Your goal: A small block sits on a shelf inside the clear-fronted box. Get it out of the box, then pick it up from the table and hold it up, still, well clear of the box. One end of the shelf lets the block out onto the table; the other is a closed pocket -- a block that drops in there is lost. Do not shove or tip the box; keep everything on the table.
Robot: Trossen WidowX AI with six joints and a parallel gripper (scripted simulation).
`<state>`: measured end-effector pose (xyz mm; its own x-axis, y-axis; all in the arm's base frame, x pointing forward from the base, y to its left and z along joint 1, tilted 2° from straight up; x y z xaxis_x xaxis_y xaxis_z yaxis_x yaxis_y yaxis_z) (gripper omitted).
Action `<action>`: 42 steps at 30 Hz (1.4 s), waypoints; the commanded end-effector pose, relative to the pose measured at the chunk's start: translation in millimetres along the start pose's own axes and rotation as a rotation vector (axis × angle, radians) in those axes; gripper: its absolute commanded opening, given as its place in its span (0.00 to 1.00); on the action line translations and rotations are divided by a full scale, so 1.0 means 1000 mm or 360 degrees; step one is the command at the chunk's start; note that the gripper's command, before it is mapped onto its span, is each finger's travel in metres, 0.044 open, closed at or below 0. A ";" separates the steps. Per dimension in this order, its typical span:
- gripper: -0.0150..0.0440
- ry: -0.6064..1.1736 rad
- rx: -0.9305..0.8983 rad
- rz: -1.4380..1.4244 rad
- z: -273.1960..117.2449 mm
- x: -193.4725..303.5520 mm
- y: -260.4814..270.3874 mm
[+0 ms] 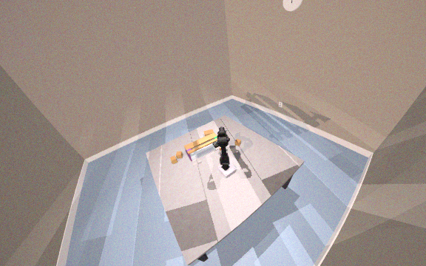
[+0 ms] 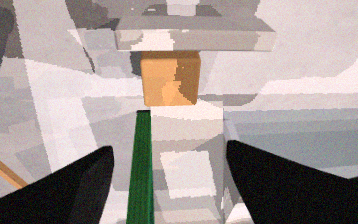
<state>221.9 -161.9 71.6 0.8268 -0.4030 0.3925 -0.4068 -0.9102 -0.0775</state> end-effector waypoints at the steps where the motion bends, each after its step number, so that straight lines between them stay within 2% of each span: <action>1: 0.74 -0.0020 0.0014 0.0011 0.009 -0.005 0.000; 33: 0.74 -0.0020 0.0014 0.0011 0.053 -0.024 0.005; 40: 0.43 -0.0020 0.0014 0.0011 0.053 -0.024 0.005; 42: 0.40 -0.0020 0.0014 0.0011 0.053 -0.024 0.005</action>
<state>220.4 -162.4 14.2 0.8270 -0.4120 0.3826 -0.4123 -0.9070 -0.0855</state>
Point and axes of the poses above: the point midway between the two fingers, 35 mm back from their tips, its own z axis out along the fingers, its own y axis across the jaws, x = y × z, the point moved 2 cm from there along -z, back along the fingers, and after that the axes turned 13 degrees about z, right-handed, at the moved point
